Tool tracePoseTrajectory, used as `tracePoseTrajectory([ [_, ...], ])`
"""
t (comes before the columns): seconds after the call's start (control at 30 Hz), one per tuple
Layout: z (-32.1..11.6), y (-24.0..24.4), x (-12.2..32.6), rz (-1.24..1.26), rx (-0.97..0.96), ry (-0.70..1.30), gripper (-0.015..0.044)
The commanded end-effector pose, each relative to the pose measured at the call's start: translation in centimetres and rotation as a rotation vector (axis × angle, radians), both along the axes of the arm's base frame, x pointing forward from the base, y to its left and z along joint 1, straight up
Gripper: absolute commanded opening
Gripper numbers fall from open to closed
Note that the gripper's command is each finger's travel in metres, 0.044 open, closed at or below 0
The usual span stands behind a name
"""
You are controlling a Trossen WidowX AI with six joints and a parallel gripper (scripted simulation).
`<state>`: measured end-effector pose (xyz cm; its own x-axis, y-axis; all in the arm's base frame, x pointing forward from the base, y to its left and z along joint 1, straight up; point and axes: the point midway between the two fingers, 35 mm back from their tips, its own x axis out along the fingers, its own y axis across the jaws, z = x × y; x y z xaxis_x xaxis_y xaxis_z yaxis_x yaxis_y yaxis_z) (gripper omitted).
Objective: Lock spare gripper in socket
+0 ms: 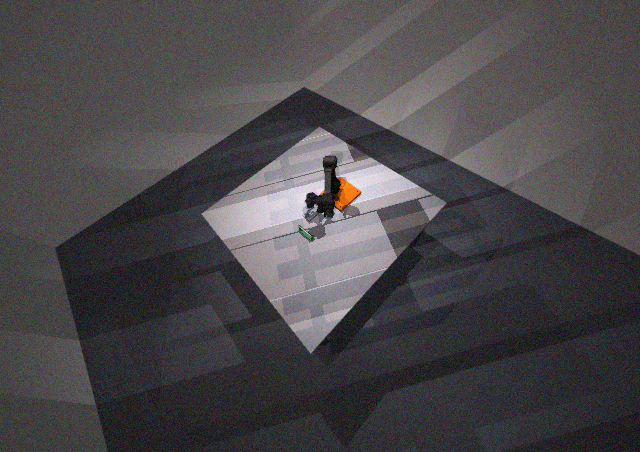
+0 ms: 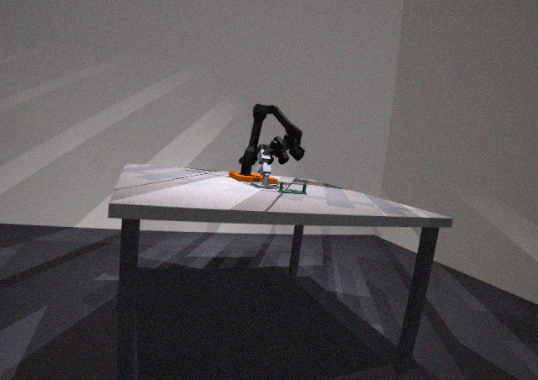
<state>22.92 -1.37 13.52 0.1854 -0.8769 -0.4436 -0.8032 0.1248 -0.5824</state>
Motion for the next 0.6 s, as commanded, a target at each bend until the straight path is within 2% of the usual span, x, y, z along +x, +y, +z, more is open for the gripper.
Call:
tracePoseTrajectory([
  [0.0, -0.3, -0.1, 0.4, 0.008, -0.011, -0.002, 0.0000],
  [0.57, -2.1, -0.3, 1.8, 0.007, -0.011, -0.003, 0.0000],
])
